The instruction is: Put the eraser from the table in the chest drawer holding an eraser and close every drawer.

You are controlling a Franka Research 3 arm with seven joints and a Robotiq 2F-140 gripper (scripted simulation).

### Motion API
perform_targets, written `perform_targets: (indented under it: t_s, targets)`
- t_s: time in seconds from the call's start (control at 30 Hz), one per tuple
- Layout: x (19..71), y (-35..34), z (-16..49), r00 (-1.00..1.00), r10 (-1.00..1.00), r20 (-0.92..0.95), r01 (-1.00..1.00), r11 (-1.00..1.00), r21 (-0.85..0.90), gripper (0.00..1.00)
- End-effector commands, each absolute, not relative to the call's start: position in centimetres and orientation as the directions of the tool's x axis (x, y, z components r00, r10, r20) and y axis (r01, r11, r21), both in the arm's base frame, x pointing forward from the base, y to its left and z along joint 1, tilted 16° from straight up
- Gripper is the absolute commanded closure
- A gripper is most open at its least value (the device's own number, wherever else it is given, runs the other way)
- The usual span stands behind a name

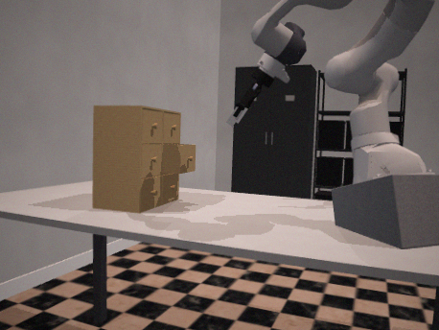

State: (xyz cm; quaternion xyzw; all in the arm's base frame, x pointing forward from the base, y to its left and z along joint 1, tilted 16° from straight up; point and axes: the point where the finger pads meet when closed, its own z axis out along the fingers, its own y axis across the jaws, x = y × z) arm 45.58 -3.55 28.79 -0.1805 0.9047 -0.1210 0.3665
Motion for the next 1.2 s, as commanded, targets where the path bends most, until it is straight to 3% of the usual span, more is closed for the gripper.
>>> perform_targets:
  t_s: [0.0, 0.53, 1.17]
  targets:
    - [45.2, -2.8, 28.6, -0.835, -0.237, -0.497, -0.143, 0.965, -0.221, 0.00]
    - [44.9, -2.5, 30.0, -0.961, -0.186, -0.203, -0.141, 0.965, -0.219, 0.00]
    - [44.9, -2.5, 30.2, -0.970, -0.179, -0.166, -0.141, 0.965, -0.219, 0.00]
